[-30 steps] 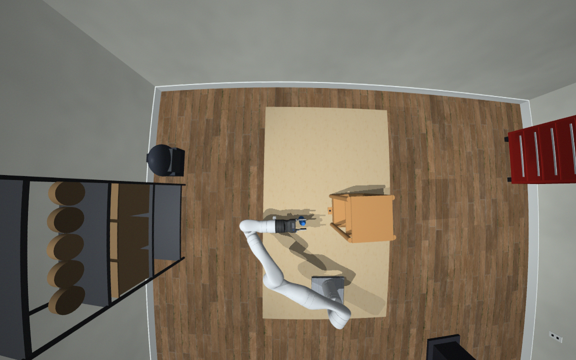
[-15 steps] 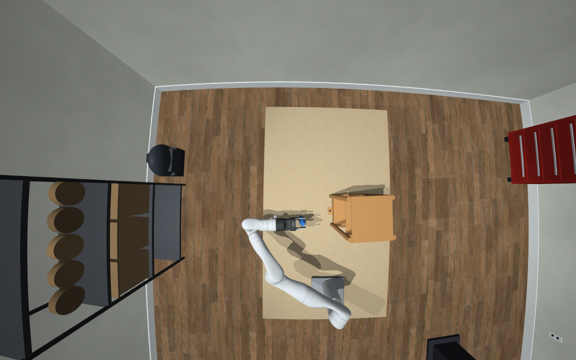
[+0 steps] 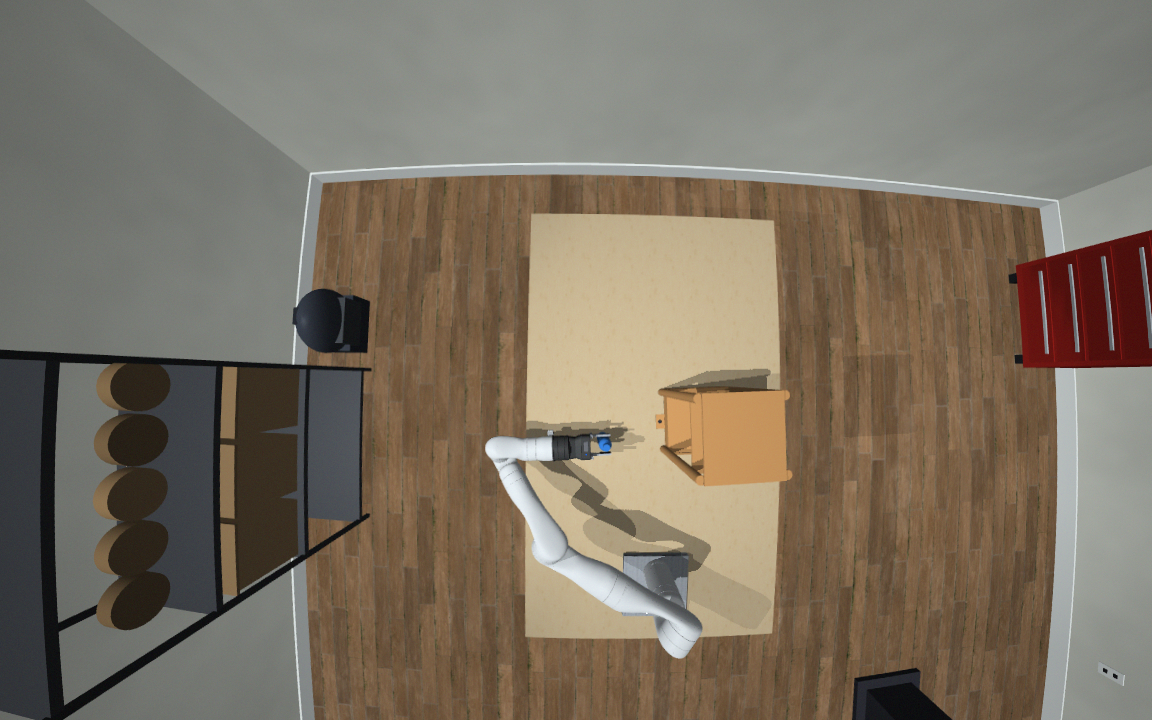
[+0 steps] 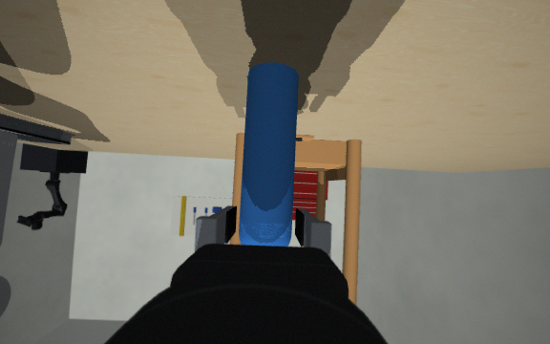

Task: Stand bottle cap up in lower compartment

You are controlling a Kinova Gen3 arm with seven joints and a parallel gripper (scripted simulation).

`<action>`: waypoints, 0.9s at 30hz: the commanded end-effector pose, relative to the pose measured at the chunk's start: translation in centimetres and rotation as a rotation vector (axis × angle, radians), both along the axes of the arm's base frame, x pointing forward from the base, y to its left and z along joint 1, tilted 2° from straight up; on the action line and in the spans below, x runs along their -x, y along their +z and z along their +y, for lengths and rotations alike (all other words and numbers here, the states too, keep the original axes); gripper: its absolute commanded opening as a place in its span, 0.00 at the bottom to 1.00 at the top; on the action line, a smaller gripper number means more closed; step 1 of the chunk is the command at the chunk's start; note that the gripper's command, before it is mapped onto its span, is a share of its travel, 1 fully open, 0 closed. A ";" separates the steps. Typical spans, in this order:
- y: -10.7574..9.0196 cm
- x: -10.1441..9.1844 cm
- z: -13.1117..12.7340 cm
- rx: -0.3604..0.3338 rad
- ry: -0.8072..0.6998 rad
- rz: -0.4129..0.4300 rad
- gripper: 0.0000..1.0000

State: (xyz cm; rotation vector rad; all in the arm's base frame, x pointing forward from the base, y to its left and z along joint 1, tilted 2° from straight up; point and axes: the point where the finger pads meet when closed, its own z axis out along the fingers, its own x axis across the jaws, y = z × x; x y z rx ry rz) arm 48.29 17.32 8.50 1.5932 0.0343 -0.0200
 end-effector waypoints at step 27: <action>-3.0 0.1 0.0 -0.004 0.013 -0.010 1.00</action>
